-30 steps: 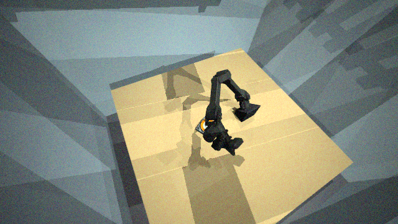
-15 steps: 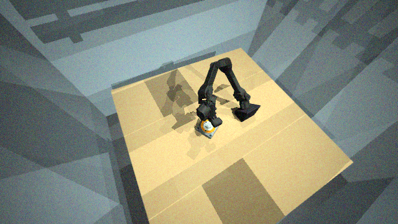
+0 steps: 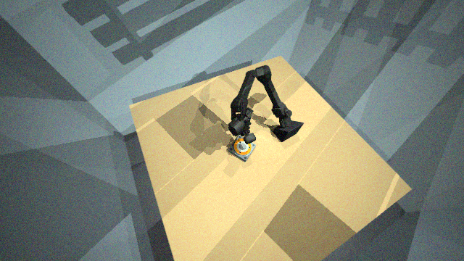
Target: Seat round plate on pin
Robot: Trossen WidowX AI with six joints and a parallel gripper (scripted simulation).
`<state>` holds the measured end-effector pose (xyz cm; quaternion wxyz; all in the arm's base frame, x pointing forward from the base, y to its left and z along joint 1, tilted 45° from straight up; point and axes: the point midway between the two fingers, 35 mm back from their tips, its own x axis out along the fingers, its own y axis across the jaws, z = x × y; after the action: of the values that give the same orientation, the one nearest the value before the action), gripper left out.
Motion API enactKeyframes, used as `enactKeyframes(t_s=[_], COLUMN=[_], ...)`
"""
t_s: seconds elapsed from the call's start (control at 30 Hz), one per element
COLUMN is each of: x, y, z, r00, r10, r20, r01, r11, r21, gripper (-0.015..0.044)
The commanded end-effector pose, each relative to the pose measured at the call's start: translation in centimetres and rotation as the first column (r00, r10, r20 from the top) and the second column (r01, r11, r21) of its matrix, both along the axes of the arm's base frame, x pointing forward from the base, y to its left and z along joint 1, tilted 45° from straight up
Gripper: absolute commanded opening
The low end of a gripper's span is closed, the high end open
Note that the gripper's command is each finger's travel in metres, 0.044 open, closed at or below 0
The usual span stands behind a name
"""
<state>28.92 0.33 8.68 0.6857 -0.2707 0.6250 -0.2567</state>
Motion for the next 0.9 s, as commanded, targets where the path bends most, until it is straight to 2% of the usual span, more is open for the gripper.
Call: enactKeyframes(t_s=[0.0,0.17,0.87], x=[-0.1,0.0,2.0], y=[-1.5,-2.8,-3.0], z=[-1.3,-2.5,-2.0], r00=[1.0,1.0,1.0], r10=[-0.001,-0.001,-0.001], r20=[-0.008,-0.008,-0.006], r01=[0.001,0.001,0.001], r11=[1.0,1.0,1.0], r21=[-0.01,-0.012,-0.012], gripper=[0.0,0.0,0.0])
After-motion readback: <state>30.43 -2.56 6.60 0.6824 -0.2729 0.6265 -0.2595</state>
